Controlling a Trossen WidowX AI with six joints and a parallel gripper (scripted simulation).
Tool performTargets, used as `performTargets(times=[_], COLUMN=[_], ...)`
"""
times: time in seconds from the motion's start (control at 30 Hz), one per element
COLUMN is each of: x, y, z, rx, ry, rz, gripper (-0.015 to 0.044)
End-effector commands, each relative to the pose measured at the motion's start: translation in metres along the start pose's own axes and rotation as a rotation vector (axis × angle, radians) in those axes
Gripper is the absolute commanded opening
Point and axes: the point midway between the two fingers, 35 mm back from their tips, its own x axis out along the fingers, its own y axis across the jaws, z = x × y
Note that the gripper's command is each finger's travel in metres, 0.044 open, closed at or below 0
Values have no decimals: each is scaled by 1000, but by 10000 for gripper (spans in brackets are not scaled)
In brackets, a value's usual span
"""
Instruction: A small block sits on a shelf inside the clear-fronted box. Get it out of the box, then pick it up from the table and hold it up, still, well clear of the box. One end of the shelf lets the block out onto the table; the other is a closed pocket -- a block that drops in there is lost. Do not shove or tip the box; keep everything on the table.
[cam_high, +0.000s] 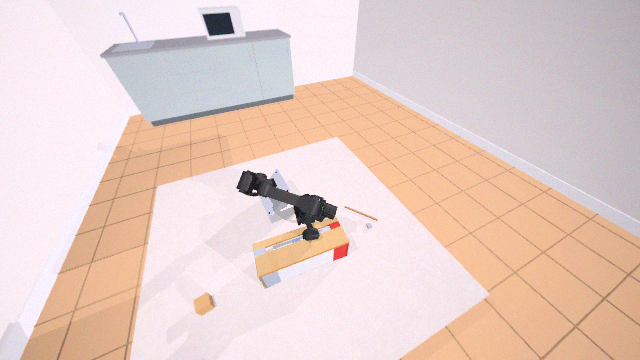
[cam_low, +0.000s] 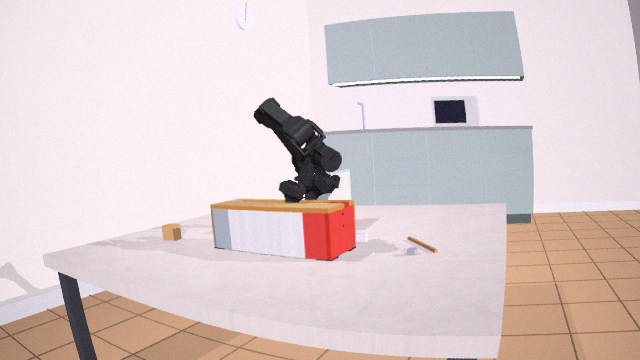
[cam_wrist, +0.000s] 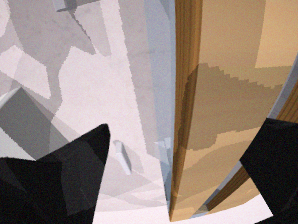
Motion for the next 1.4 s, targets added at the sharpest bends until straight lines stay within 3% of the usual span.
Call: performTargets(times=[0.0, 1.37], x=[4, 24], y=[1, 0], z=[-6, -64], rx=[-7, -9], ry=[5, 9], rz=[1, 2], gripper=[400, 400])
